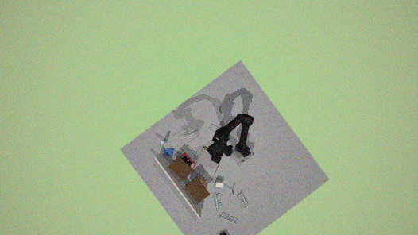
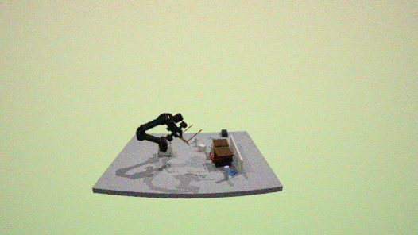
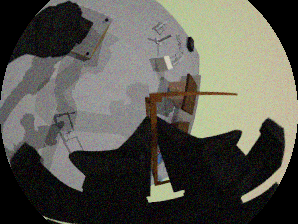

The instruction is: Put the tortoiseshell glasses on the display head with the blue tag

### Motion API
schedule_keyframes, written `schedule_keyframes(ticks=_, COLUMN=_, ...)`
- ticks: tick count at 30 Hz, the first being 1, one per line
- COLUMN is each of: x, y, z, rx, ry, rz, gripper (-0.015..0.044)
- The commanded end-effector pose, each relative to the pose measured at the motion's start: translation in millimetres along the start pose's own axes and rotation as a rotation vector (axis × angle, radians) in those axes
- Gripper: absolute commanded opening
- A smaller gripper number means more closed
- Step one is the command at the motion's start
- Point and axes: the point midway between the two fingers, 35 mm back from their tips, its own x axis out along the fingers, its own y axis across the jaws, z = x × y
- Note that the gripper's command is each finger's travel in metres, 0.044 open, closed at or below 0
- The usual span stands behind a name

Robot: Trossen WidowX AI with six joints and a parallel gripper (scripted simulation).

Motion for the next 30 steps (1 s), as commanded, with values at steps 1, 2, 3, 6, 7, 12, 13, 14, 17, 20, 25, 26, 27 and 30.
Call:
schedule_keyframes(ticks=1, x=8.4, y=-10.2, z=1.1, rx=0.036, ry=-0.011, rz=0.035, gripper=0.0)
schedule_keyframes(ticks=2, x=10.9, y=-12.8, z=1.8, rx=0.046, ry=-0.014, rz=0.045, gripper=0.0)
schedule_keyframes(ticks=3, x=13.5, y=-15.3, z=2.6, rx=0.056, ry=-0.016, rz=0.056, gripper=0.0)
schedule_keyframes(ticks=6, x=21.4, y=-22.8, z=5.2, rx=0.085, ry=-0.023, rz=0.089, gripper=0.0)
schedule_keyframes(ticks=7, x=24.0, y=-25.2, z=6.1, rx=0.095, ry=-0.024, rz=0.1, gripper=0.0)
schedule_keyframes(ticks=12, x=37.5, y=-36.9, z=11.9, rx=0.141, ry=-0.027, rz=0.155, gripper=0.0)
schedule_keyframes(ticks=13, x=40.3, y=-39.2, z=13.3, rx=0.15, ry=-0.026, rz=0.166, gripper=0.0)
schedule_keyframes(ticks=14, x=43.0, y=-41.4, z=14.7, rx=0.159, ry=-0.025, rz=0.177, gripper=0.0)
schedule_keyframes(ticks=17, x=51.4, y=-47.8, z=19.1, rx=0.186, ry=-0.021, rz=0.21, gripper=0.0)
schedule_keyframes(ticks=20, x=59.8, y=-53.8, z=24.1, rx=0.212, ry=-0.014, rz=0.242, gripper=0.0)
schedule_keyframes(ticks=25, x=74.1, y=-62.9, z=33.4, rx=0.254, ry=0.004, rz=0.295, gripper=0.0)
schedule_keyframes(ticks=26, x=76.9, y=-64.6, z=35.4, rx=0.262, ry=0.009, rz=0.305, gripper=0.0)
schedule_keyframes(ticks=27, x=79.8, y=-66.3, z=37.4, rx=0.27, ry=0.014, rz=0.315, gripper=0.0)
schedule_keyframes(ticks=30, x=88.5, y=-70.9, z=43.8, rx=0.294, ry=0.03, rz=0.345, gripper=0.0)
